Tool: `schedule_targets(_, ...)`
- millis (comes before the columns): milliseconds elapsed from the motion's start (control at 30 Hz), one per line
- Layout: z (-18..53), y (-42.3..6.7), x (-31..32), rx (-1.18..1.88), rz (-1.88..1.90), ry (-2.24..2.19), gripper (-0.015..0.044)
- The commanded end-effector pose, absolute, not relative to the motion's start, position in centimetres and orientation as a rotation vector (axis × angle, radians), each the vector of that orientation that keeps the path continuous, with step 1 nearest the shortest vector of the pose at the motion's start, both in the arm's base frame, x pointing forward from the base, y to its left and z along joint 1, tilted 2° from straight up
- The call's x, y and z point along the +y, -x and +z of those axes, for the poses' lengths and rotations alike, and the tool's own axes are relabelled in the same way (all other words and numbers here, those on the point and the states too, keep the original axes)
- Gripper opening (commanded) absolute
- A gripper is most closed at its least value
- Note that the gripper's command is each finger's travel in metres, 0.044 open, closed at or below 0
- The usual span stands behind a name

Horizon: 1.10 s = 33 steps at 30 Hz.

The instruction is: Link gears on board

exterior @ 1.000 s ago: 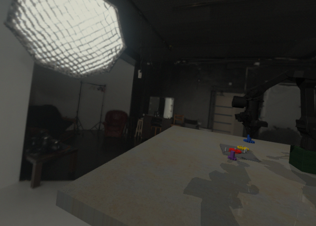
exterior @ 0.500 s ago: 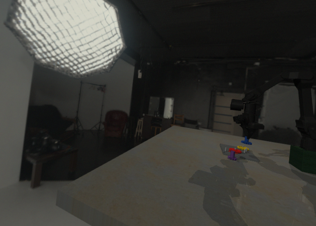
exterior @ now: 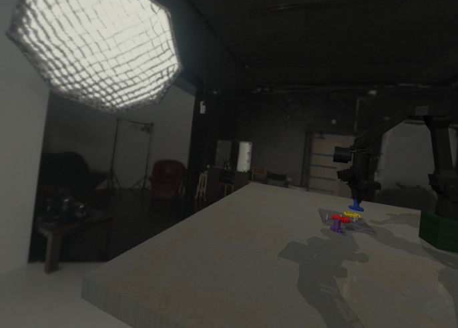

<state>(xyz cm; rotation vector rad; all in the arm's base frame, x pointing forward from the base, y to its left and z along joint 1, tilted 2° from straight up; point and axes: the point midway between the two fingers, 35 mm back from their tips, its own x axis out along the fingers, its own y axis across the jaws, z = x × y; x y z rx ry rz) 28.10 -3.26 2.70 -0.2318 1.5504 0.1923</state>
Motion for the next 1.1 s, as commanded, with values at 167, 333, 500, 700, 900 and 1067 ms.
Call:
schedule_targets(167, 2.9, -28.1, -3.4, 1.550, 0.194, 0.238, 0.0000)
schedule_targets(333, 2.9, -28.1, -3.4, 1.550, 0.194, 0.238, 0.0000)
schedule_targets(500, 2.8, -28.1, -3.4, 1.550, 0.199, 0.243, 0.0000)
schedule_targets(700, 2.2, -28.1, -3.4, 1.544, 0.257, 0.302, 0.0000)
schedule_targets(900, 1.3, -28.0, -3.4, 1.536, 0.318, 0.363, 0.0000)
schedule_targets(1067, 0.5, -28.1, -3.5, 1.537, 0.318, 0.363, 0.0000)
